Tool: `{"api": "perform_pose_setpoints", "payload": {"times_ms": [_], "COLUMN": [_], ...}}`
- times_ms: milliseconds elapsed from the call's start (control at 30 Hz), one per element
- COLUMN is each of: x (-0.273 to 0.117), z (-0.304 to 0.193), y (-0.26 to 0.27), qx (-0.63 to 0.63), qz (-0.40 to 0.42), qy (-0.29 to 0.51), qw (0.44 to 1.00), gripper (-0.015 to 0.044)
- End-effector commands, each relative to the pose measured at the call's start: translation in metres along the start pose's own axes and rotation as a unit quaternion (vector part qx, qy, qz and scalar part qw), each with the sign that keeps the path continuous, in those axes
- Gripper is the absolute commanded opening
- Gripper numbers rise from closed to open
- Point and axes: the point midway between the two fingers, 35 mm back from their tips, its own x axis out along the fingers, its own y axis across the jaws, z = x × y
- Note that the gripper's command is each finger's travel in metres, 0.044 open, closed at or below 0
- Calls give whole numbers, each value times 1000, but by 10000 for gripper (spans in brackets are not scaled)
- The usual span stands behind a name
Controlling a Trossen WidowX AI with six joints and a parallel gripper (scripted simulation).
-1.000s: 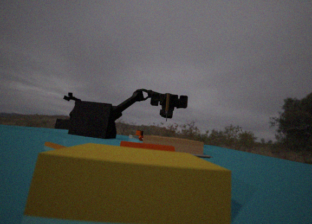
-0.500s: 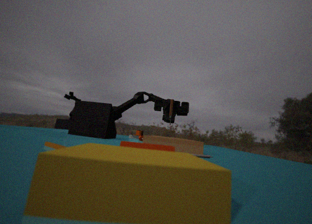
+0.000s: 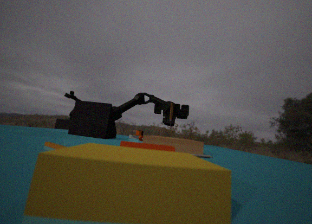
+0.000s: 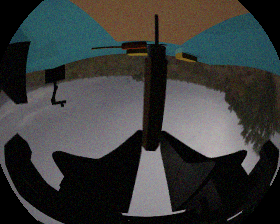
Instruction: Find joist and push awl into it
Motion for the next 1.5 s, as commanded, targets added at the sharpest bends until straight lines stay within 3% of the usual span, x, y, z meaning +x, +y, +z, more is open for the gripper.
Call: {"api": "perform_pose_setpoints", "payload": {"times_ms": [0, 1467], "x": [2, -2], "z": [5, 53], "y": [1, 1], "qx": [0, 0], "qz": [3, 1], "qy": [4, 2], "qw": [1000, 1000], "gripper": [0, 0]}}
